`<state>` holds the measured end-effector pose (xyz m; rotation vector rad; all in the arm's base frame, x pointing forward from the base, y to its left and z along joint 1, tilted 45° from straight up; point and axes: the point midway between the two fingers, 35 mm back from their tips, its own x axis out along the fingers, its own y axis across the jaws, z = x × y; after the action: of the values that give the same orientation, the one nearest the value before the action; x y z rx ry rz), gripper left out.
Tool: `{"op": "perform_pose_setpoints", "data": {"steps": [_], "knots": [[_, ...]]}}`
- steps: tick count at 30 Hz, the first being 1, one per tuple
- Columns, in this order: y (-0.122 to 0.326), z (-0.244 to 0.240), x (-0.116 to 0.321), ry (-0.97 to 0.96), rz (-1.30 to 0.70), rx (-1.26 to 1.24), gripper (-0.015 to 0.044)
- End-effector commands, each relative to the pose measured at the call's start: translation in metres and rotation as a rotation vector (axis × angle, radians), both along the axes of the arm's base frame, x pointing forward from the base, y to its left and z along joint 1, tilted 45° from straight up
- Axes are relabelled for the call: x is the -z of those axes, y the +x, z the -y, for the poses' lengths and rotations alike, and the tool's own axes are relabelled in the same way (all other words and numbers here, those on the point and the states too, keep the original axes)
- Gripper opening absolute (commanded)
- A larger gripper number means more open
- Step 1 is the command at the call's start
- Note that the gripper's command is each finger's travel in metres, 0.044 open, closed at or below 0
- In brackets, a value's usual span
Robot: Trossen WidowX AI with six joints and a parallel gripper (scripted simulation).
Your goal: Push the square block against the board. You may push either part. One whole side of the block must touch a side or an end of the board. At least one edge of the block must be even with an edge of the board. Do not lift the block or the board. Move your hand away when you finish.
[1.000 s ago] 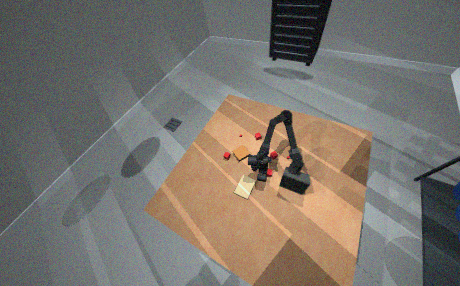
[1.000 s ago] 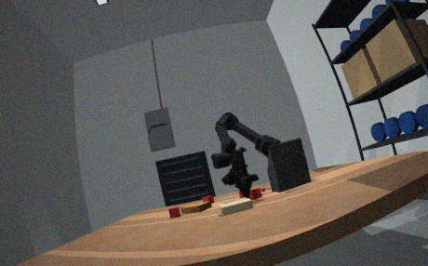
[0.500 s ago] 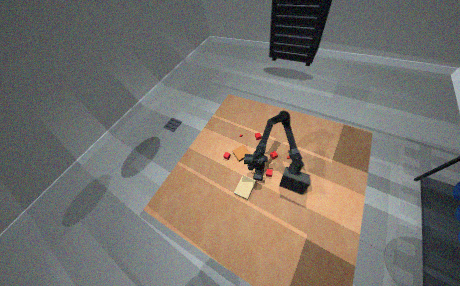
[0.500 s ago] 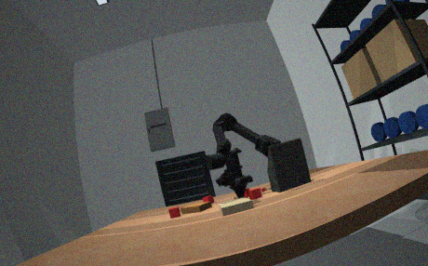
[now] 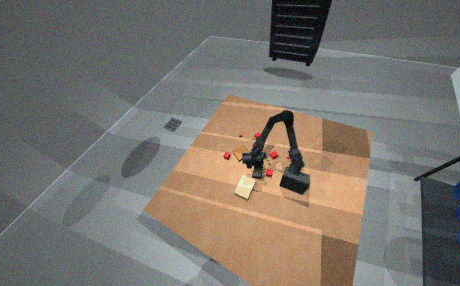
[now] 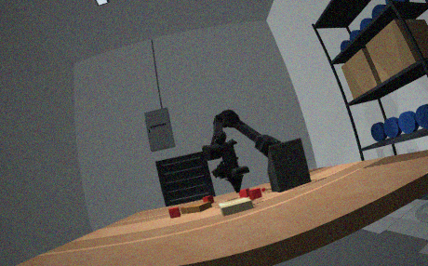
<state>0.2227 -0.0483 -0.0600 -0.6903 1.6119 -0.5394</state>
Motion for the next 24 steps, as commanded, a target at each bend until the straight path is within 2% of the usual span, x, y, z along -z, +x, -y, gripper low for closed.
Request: {"op": "perform_pose_setpoints", "data": {"steps": [1, 5, 24], "knots": [[0.004, -0.01, -0.013, 0.004, 0.02, 0.007, 0.0], [0.011, -0.008, -0.008, 0.004, -0.001, -0.02, 0.0], [0.179, 0.013, -0.023, 0.054, -0.445, -0.478, 0.0]]}}
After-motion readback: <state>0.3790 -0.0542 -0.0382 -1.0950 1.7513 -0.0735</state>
